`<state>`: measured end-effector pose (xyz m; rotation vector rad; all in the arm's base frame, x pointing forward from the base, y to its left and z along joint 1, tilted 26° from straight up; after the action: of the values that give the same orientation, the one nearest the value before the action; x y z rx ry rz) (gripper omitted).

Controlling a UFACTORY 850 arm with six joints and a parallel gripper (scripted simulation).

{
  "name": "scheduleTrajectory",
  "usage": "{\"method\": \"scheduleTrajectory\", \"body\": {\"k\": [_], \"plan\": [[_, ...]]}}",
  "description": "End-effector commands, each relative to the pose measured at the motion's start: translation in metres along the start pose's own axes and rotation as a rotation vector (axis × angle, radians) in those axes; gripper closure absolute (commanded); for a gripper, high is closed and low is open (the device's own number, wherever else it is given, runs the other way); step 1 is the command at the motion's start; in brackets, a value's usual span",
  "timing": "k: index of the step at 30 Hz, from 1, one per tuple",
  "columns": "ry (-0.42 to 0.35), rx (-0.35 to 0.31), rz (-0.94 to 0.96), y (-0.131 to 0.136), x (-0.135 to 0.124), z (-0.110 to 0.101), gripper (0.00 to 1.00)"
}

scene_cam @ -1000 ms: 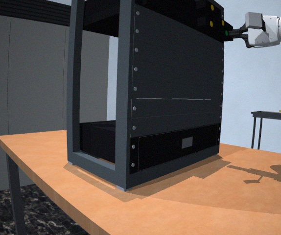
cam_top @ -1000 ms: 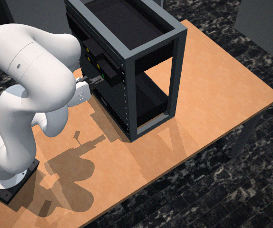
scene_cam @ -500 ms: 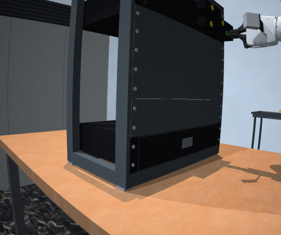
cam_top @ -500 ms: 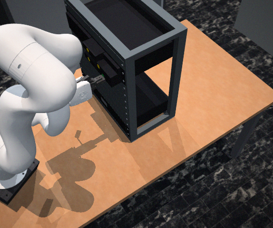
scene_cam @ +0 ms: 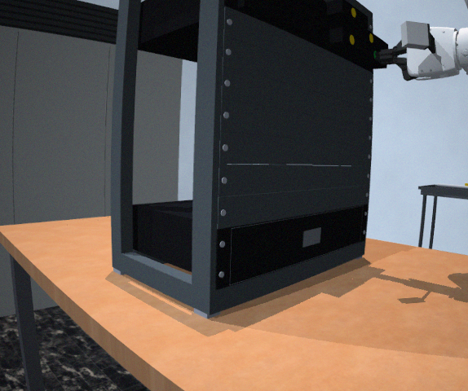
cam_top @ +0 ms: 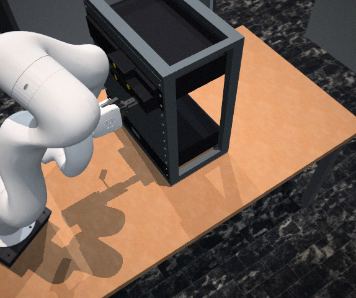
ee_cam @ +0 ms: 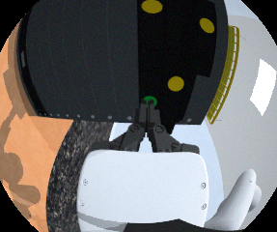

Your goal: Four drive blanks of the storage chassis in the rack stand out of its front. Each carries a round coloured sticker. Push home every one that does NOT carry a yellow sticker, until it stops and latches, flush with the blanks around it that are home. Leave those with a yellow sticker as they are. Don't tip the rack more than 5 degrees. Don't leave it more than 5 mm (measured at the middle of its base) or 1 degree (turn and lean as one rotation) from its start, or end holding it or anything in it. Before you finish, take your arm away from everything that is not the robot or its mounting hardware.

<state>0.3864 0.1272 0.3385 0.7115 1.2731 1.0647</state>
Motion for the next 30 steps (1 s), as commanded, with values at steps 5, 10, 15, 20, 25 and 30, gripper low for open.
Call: {"method": "scheduleTrajectory", "body": {"k": [5,10,15,20,25,30], "plan": [[0.000,-0.001,0.000,0.000,0.000,0.009,1.00],[0.000,-0.001,0.000,0.000,0.000,0.010,1.00],[0.000,-0.001,0.000,0.000,0.000,0.010,1.00],[0.000,-0.001,0.000,0.000,0.000,0.013,1.00],[0.000,-0.001,0.000,0.000,0.000,0.020,1.00],[0.000,-0.001,0.000,0.000,0.000,0.020,1.00]]}}
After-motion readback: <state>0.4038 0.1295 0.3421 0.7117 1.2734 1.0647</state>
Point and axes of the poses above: the point where the finger pads meet when closed, its own z axis out along the fingers, its own y axis across the jaws, x = y × z, the point moved 4 cm from there along -z, back along the fingers
